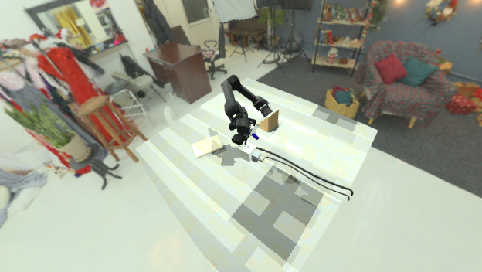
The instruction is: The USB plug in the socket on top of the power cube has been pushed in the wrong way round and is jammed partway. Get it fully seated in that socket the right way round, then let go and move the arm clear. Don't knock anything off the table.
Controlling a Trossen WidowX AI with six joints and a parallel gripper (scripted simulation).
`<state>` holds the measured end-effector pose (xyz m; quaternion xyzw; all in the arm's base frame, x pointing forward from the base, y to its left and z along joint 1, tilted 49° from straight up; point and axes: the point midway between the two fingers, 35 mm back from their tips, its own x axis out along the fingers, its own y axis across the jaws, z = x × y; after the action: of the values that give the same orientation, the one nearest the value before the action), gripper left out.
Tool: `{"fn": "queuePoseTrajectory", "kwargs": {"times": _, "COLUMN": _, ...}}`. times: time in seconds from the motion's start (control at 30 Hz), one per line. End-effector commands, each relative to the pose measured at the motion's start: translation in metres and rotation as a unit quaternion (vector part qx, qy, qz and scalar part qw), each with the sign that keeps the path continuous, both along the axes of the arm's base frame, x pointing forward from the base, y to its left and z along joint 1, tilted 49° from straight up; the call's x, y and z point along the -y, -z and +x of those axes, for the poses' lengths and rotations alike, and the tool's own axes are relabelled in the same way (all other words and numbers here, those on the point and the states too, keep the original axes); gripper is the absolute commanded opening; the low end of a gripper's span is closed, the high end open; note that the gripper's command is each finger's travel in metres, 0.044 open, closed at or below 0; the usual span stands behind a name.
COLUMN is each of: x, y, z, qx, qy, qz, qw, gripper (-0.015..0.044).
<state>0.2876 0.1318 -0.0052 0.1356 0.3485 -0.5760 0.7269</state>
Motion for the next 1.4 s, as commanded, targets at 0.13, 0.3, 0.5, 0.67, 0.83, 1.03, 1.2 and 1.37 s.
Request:
{"fn": "queuePoseTrajectory", "kwargs": {"times": 0.13, "x": 0.0002, "y": 0.0002, "z": -0.0001, "qx": 0.032, "qy": 0.029, "qz": 0.004, "qw": 0.999, "gripper": 0.0000}}
{"fn": "queuePoseTrajectory", "kwargs": {"times": 0.3, "x": 0.0002, "y": 0.0002, "z": -0.0001, "qx": 0.032, "qy": 0.029, "qz": 0.004, "qw": 0.999, "gripper": 0.0000}}
{"fn": "queuePoseTrajectory", "kwargs": {"times": 0.5, "x": 0.0002, "y": 0.0003, "z": -0.0001, "qx": 0.029, "qy": 0.026, "qz": 0.004, "qw": 0.999, "gripper": 0.0000}}
{"fn": "queuePoseTrajectory", "kwargs": {"times": 0.67, "x": 0.0005, "y": 0.0009, "z": -0.0001, "qx": 0.029, "qy": 0.027, "qz": 0.006, "qw": 0.999, "gripper": 0.0000}}
{"fn": "queuePoseTrajectory", "kwargs": {"times": 0.83, "x": 0.0007, "y": 0.0015, "z": -0.0002, "qx": 0.030, "qy": 0.028, "qz": 0.007, "qw": 0.999, "gripper": 0.0000}}
{"fn": "queuePoseTrajectory", "kwargs": {"times": 1.03, "x": 0.0011, "y": 0.0022, "z": -0.0003, "qx": 0.030, "qy": 0.029, "qz": 0.009, "qw": 0.999, "gripper": 0.0000}}
{"fn": "queuePoseTrajectory", "kwargs": {"times": 1.2, "x": 0.0013, "y": 0.0028, "z": -0.0003, "qx": 0.031, "qy": 0.030, "qz": 0.010, "qw": 0.999, "gripper": 0.0000}}
{"fn": "queuePoseTrajectory", "kwargs": {"times": 1.37, "x": 0.0016, "y": 0.0034, "z": -0.0004, "qx": 0.031, "qy": 0.031, "qz": 0.012, "qw": 0.999, "gripper": 0.0000}}
